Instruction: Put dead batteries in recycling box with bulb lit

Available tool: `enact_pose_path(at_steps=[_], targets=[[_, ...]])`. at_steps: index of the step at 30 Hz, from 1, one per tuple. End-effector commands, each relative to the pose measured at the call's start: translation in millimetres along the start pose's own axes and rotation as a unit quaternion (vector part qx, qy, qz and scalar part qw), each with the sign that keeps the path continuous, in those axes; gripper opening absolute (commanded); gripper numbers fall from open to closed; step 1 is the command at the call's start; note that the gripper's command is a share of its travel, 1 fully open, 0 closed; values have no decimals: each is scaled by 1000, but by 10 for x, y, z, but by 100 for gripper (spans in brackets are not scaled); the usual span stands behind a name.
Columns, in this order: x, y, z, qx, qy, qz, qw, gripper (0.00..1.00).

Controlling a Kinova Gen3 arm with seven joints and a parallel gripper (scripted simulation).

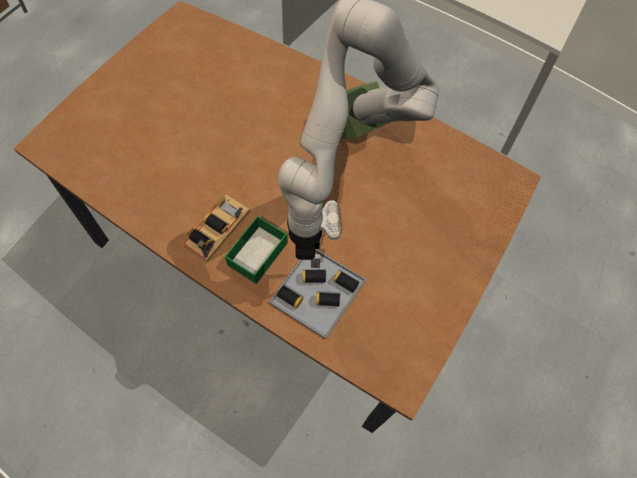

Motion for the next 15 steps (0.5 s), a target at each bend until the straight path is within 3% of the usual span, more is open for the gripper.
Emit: enact_pose_path(at_steps=[1,11,15], targets=[[2,3,5,0,0,0,1000,90],[3,4,273,0,0,0,1000,90],[3,4,508,0,0,0,1000,90]])
Point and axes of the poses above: the point where the finger pads meet when closed, its own z axis out along the fingers, its own x axis across the jaws, y = z × x, the point moved 1 cm from there along -z, back along the fingers, and after that the axes turned 8 degrees about z, right-handed, at the moved point
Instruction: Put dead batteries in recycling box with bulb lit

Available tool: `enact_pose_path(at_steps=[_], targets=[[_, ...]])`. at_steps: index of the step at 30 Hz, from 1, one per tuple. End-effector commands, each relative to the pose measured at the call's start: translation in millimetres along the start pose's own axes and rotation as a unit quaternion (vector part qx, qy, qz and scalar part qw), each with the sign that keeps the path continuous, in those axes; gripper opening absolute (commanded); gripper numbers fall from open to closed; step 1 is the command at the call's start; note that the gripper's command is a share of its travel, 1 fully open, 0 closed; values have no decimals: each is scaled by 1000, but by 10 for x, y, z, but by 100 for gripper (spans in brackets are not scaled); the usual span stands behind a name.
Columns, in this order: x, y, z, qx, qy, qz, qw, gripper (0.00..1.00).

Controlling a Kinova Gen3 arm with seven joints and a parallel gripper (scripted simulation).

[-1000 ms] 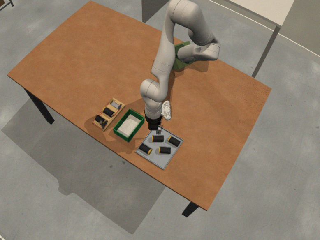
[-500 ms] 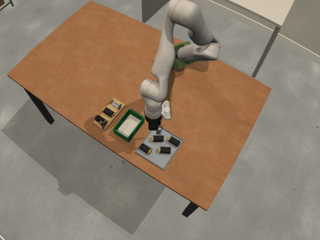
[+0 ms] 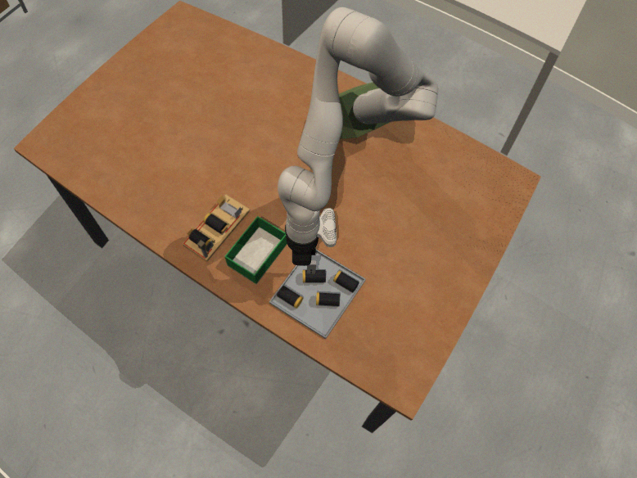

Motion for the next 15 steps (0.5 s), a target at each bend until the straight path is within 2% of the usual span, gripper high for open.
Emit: enact_pose_path(at_steps=[1,7,15], targets=[[-14,-92,209,9,-6,-6,1000,90],[-17,-96,460,9,-6,-6,1000,90],[-17,-97,503,9,-6,-6,1000,90]])
Point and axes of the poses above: the point where the finger pads meet when closed, its own z axis out along the fingers, its own x axis across the jaws, y = z × x, the point moved 1 cm from there along -z, back along the fingers, and after that the axes turned 8 degrees about z, right-handed, at the moved point
